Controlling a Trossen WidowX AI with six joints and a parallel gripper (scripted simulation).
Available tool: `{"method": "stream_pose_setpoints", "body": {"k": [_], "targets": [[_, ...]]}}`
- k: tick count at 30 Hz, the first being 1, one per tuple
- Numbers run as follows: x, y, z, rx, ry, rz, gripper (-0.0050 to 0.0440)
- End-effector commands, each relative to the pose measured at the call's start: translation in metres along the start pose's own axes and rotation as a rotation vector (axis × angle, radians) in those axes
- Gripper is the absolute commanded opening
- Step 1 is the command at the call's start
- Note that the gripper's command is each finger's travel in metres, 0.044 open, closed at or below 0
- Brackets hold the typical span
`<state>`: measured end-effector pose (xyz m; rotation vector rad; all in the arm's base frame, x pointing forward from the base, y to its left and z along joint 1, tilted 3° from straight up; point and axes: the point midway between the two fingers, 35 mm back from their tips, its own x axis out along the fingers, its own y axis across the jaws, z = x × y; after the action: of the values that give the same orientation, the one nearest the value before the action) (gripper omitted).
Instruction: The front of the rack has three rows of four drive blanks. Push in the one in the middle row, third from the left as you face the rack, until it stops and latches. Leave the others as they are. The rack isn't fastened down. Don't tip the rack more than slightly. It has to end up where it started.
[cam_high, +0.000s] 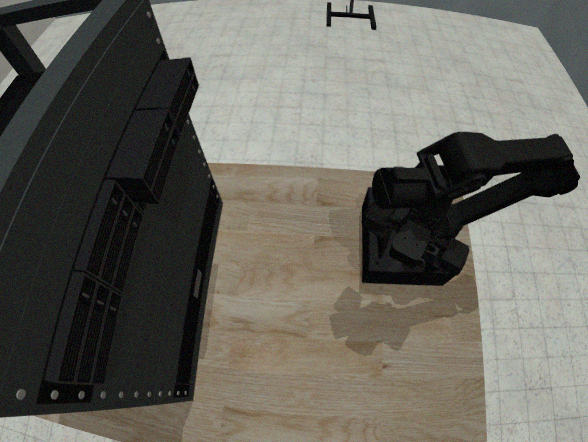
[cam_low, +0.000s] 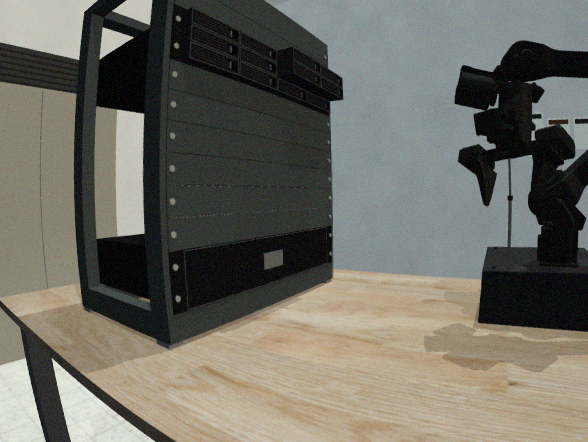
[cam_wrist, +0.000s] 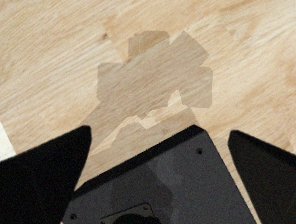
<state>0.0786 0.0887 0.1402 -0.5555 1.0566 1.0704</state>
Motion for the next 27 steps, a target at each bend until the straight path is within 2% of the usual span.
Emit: {"method": "stream_pose_setpoints", "body": {"k": [1,17,18,27], "targets": [[-0.0022,-0.0005,0.0020,-0.004,-0.007,-0.006,0.0400],[-0.0022,-0.0005,0.0020,-0.004,-0.007,-0.006,0.0400],[-0.0022,-0.0005,0.0020,-0.004,-0.007,-0.006,0.0440],[-0.0022,-0.0005,0.0020,-0.004,-0.007,-0.006,0.0440]]}}
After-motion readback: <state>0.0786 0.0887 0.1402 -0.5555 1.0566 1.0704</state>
